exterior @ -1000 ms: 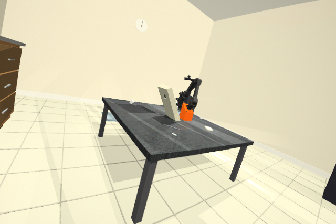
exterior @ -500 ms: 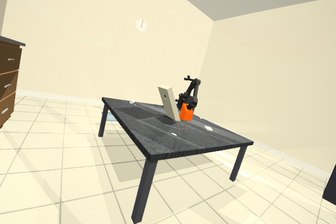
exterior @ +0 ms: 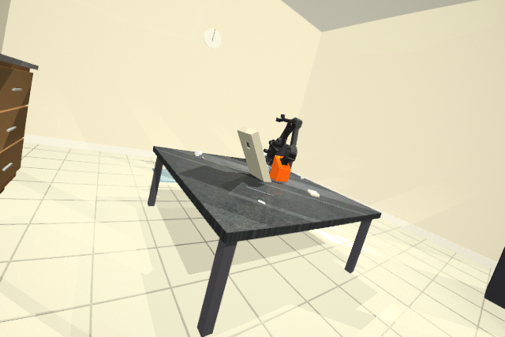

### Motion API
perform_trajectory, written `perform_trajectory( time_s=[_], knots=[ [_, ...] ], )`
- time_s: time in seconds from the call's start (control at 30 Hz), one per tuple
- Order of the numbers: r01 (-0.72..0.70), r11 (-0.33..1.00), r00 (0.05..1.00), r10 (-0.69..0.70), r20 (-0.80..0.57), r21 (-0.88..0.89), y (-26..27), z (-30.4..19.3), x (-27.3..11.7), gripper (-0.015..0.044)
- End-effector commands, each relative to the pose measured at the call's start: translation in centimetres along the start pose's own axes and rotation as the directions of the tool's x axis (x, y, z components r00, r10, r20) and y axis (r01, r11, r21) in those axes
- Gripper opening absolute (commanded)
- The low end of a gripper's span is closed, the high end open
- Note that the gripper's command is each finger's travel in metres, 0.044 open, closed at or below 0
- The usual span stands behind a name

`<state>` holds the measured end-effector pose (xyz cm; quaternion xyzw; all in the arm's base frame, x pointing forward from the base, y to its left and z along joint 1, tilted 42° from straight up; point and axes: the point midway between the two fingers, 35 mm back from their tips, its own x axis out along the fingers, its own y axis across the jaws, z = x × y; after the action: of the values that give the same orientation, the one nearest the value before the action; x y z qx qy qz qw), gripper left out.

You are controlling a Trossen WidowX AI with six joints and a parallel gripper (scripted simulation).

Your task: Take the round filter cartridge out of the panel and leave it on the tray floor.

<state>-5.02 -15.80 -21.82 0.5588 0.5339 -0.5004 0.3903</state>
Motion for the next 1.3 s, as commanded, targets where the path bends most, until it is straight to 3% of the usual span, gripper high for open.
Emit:
perform_trajectory(
  time_s=[0.0, 0.13, 1.27],
  knots=[
    [0.0, 1.0, 1.0, 0.0, 0.025, 0.005, 0.0, 2.4, -2.9, 0.044],
    [0.0, 1.0, 1.0, 0.0, 0.024, 0.005, 0.0, 3.6, -5.6, 0.044],
    [0.003, 1.0, 1.0, -0.003, 0.025, 0.001, -0.1, 3.1, -4.4, 0.044]
  ],
)
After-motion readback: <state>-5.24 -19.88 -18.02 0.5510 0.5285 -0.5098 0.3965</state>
